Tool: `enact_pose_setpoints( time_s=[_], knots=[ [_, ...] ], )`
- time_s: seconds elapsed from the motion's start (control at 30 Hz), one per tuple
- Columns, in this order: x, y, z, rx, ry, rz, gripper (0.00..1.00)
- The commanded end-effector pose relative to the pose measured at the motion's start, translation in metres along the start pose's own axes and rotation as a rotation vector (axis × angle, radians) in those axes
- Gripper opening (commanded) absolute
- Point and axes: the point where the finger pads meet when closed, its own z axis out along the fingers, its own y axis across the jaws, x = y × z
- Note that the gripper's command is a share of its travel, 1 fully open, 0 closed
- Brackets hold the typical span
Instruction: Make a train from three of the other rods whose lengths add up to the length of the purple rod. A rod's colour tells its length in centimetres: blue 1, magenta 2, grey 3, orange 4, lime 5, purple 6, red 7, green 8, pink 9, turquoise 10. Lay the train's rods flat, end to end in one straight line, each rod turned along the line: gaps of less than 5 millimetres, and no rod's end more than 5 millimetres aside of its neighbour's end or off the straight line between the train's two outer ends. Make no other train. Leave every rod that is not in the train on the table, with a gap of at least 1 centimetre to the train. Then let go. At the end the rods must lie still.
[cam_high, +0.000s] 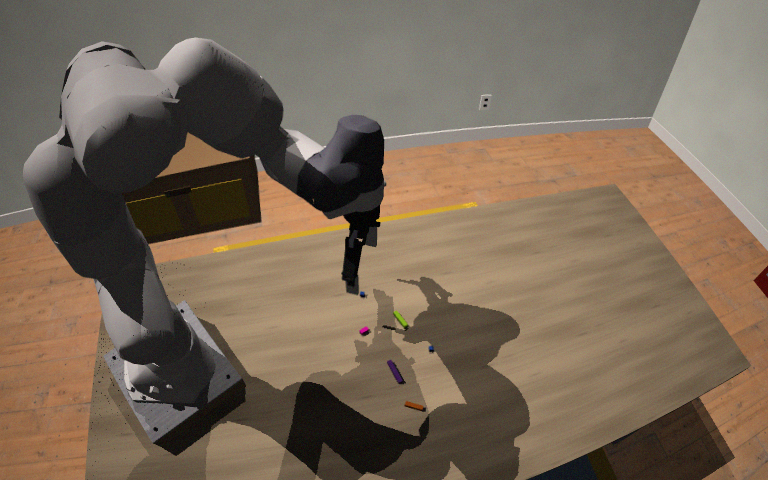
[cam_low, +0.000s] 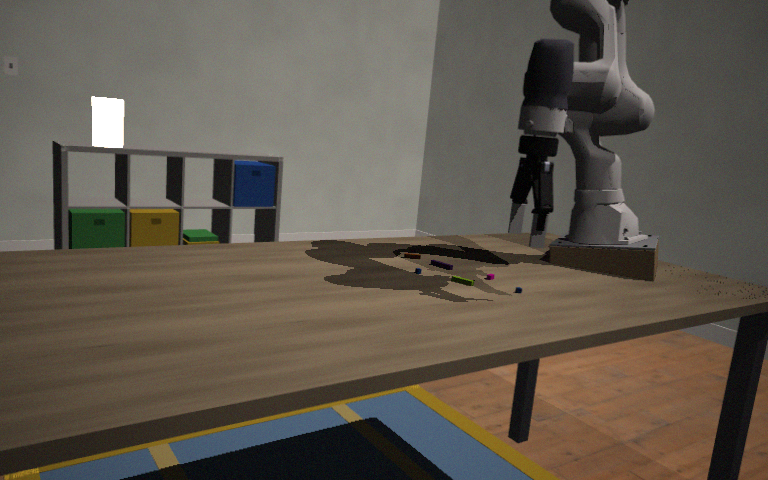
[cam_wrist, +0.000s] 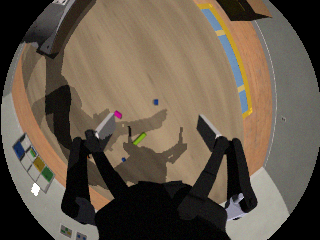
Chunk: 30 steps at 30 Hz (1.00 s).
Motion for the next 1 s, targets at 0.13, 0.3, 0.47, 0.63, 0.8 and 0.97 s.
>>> enact_pose_setpoints(
  time_s=[0.13,0.3,0.47,0.63,0.8,0.97],
  knots=[
    [0.001,0.002,-0.002,-0.001,0.001,-0.012,1.00],
    [-0.033,-0.006,0.000,-0.007,0.005,-0.067,1.00],
    [-0.084,-0.023,0.004,-0.011,0.007,-0.148,1.00],
    [-0.100,-0.030,0.006,-0.012,0.006,-0.173,1.00],
    [-0.133,-0.048,0.009,-0.012,0.005,-0.225,1.00],
    [-0.153,-0.060,0.012,-0.010,0.004,-0.256,1.00]
  ],
)
